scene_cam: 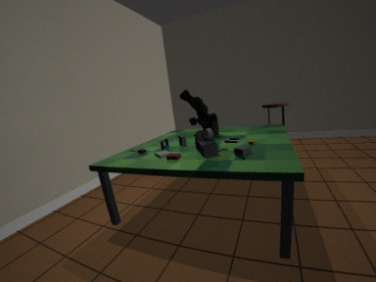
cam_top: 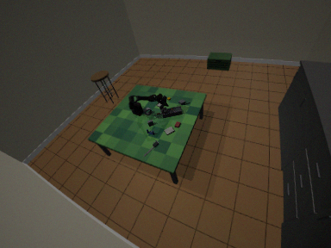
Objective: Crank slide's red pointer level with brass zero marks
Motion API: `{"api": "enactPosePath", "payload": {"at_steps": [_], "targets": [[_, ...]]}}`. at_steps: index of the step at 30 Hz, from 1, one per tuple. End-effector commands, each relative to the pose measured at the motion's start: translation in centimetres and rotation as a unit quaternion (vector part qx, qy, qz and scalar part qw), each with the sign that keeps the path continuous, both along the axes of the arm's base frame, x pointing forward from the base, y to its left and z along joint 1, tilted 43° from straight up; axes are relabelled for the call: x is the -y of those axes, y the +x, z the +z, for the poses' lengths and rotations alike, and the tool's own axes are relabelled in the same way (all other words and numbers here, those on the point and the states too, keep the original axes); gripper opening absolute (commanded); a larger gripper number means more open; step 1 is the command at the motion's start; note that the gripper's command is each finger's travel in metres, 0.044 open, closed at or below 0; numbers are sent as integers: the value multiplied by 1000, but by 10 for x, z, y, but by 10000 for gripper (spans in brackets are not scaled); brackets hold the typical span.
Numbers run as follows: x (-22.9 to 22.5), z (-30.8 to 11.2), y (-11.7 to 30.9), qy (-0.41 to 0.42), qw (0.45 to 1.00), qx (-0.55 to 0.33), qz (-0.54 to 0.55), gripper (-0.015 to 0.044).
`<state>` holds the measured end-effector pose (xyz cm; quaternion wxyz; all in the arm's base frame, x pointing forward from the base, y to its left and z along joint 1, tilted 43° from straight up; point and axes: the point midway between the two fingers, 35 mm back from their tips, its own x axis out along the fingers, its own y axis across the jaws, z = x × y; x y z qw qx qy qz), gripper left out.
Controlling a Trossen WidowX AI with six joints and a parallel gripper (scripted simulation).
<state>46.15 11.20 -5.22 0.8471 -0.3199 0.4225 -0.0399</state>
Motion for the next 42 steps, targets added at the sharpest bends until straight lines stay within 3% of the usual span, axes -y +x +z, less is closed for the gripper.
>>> {"api": "enactPosePath", "payload": {"at_steps": [1,8,25,26,42], "targets": [[0,0,0,0,1000,0,0,0],[0,0,0,0,1000,0,0,0],[0,0,0,0,1000,0,0,440],[0,0,0,0,1000,0,0,440],[0,0,0,0,1000,0,0,20]]}}
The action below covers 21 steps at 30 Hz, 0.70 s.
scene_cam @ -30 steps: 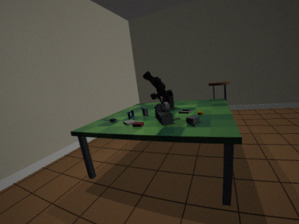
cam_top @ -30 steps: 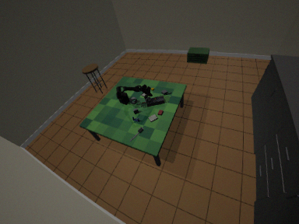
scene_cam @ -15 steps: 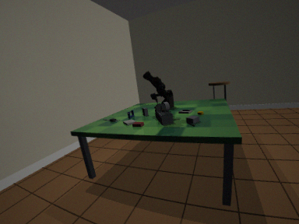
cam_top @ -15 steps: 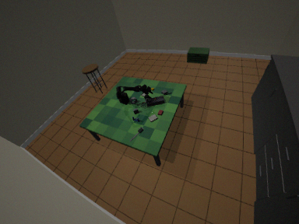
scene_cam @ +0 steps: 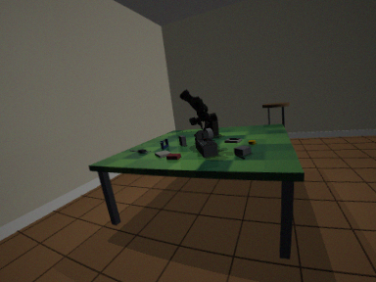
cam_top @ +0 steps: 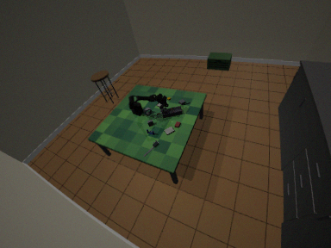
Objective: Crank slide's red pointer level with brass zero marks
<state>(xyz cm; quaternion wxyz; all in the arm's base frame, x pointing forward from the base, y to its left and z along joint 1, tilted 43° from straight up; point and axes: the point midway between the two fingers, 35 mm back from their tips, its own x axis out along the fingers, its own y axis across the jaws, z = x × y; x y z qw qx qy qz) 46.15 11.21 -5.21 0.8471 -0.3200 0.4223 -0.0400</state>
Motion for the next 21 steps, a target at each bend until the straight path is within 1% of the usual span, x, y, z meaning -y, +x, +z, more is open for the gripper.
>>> {"api": "enactPosePath", "payload": {"at_steps": [1,20,21], "targets": [[0,0,0,0,1000,0,0,0],[0,0,0,0,1000,0,0,0],[0,0,0,0,1000,0,0,26]]}}
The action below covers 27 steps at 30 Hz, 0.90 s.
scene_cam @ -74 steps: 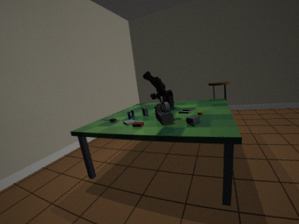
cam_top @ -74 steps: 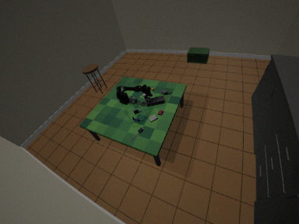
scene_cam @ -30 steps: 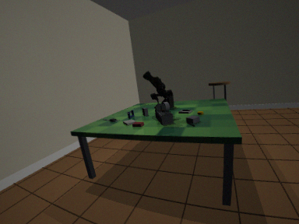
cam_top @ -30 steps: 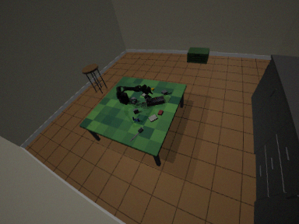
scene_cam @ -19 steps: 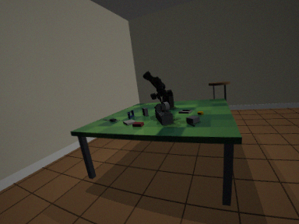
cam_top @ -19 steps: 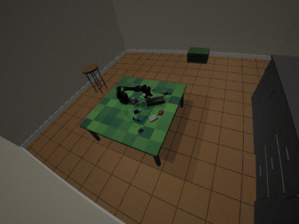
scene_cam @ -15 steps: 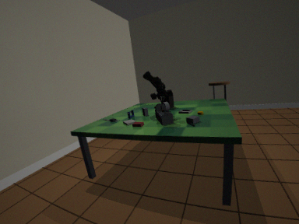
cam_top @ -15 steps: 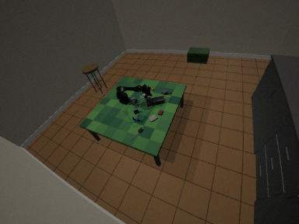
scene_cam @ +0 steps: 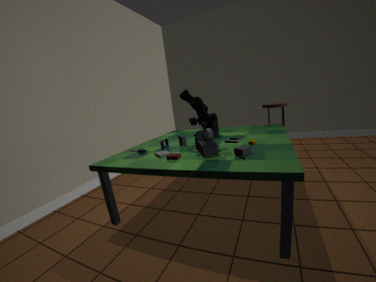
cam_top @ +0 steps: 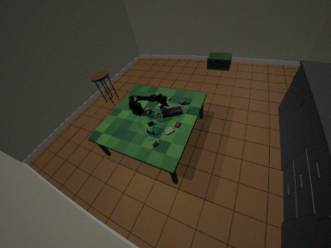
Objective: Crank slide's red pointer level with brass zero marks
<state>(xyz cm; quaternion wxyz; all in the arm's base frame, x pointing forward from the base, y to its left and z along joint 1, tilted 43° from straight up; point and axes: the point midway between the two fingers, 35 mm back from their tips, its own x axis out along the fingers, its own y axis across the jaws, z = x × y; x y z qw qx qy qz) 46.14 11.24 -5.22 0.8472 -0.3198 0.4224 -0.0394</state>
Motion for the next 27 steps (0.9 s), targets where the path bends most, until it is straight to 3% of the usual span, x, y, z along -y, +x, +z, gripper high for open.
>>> {"api": "enactPosePath", "payload": {"at_steps": [1,16,17,27], "targets": [[0,0,0,0,1000,0,0,53],[0,0,0,0,1000,0,0,440],[0,0,0,0,1000,0,0,440],[0,0,0,0,1000,0,0,177]]}}
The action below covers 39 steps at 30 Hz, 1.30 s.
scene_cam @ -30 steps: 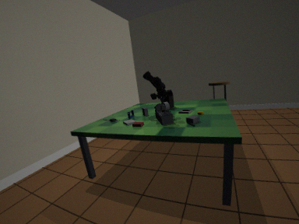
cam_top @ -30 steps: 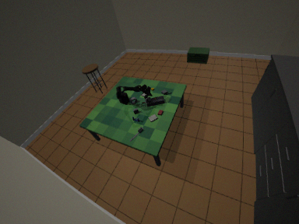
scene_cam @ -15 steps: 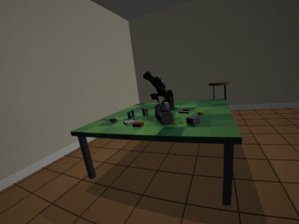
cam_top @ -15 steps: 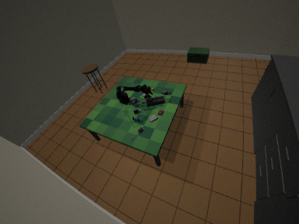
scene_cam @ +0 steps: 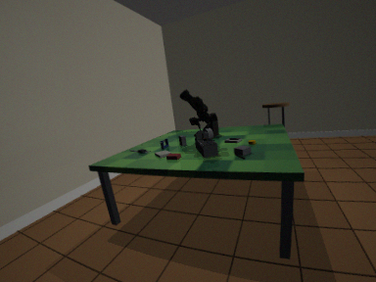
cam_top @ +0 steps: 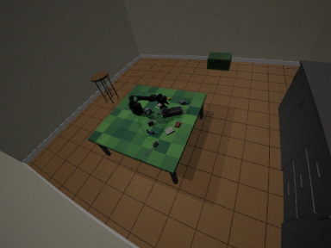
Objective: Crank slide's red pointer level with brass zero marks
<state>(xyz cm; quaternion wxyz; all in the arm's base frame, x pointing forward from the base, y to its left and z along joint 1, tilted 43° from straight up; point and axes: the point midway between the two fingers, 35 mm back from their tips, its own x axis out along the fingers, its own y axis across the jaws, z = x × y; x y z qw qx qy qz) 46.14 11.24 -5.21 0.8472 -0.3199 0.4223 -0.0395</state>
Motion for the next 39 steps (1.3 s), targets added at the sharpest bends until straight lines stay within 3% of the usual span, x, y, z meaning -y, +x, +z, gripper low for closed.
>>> {"api": "enactPosePath", "payload": {"at_steps": [1,7,26,39], "targets": [[0,0,0,0,1000,0,0,151],[0,0,0,0,1000,0,0,0],[0,0,0,0,1000,0,0,0],[0,0,0,0,1000,0,0,341]]}}
